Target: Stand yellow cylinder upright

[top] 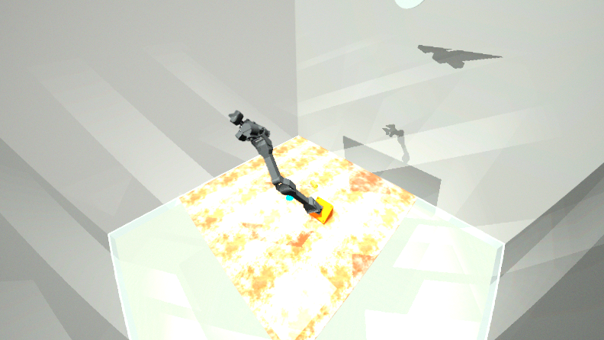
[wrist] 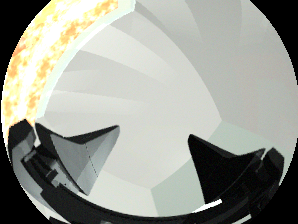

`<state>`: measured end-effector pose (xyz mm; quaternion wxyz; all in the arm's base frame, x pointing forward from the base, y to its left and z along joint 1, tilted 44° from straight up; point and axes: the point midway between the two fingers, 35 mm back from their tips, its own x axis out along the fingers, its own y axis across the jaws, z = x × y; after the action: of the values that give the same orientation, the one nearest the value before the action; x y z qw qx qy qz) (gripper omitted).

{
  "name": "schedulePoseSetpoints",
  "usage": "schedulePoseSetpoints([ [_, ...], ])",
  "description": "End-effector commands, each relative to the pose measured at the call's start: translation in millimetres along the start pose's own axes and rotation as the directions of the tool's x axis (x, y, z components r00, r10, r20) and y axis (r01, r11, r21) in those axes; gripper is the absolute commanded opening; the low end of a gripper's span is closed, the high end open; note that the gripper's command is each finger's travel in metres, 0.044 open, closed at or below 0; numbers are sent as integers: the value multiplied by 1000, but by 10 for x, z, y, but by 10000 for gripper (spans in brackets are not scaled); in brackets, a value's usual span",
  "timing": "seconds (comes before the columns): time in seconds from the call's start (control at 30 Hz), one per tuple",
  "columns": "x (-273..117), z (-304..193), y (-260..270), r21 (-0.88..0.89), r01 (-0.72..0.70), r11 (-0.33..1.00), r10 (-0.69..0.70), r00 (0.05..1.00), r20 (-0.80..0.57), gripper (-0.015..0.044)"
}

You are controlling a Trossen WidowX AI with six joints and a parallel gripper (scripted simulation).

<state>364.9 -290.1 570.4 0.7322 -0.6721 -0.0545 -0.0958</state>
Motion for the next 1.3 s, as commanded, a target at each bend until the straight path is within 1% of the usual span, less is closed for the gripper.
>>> schedulePoseSetpoints([
  [0.0,4,-16,20,6,-4,1000,4,1000,-3,374],
  [0.07,31,-144,180,58,-37,998,39,999,-28,321],
  [0.1,48,-237,305,98,-61,993,65,997,-45,309],
  [0.37,49,-867,1329,404,-209,891,290,945,-151,309],
  [0.63,-173,-1298,2428,682,-276,678,529,827,-191,309],
  [0.77,-361,-1422,2967,794,-274,542,641,746,-180,309],
  [0.93,-654,-1488,3608,903,-238,359,765,629,-138,309],
  [1.1,-1001,-1458,4195,971,-168,170,864,500,-65,309],
  [1.27,-1384,-1339,4710,998,-69,-12,931,363,36,309],
])
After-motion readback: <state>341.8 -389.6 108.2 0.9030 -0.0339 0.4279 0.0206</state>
